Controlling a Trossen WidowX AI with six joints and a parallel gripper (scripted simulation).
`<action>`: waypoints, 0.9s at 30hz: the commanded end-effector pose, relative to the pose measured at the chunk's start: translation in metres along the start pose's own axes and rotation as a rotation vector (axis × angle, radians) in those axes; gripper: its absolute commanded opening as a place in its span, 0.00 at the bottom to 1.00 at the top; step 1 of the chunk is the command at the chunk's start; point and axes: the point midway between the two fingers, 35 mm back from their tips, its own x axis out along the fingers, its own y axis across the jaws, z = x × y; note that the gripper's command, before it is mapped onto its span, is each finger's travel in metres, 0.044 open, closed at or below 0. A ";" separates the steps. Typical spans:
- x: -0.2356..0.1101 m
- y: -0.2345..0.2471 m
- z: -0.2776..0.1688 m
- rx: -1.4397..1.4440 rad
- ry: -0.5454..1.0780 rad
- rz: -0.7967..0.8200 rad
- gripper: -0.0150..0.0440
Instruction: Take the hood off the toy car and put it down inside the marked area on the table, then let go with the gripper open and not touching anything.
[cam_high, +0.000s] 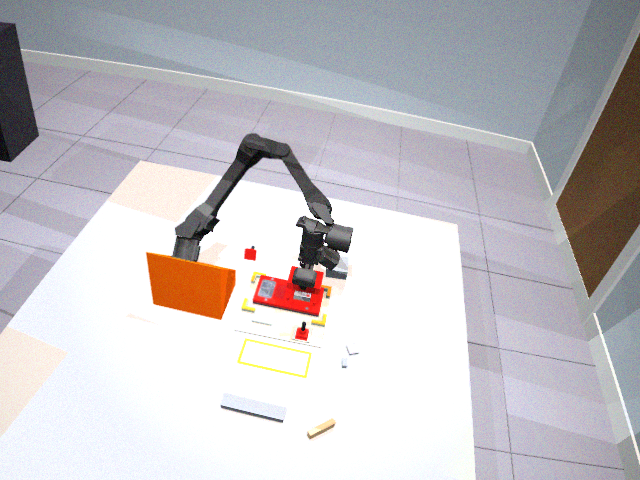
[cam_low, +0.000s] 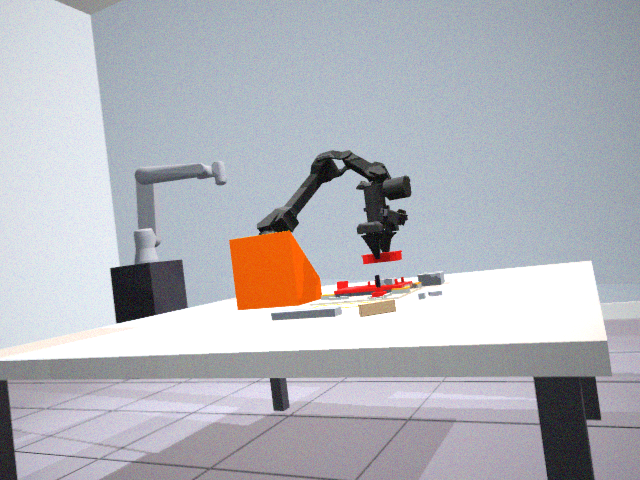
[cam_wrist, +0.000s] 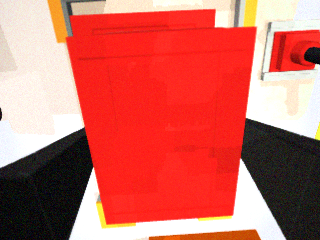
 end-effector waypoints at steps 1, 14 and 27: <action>-0.001 -0.019 0.002 0.011 0.001 -0.010 0.25; -0.008 -0.081 0.002 0.059 -0.009 -0.038 0.25; -0.012 -0.138 -0.007 0.054 -0.008 -0.042 0.25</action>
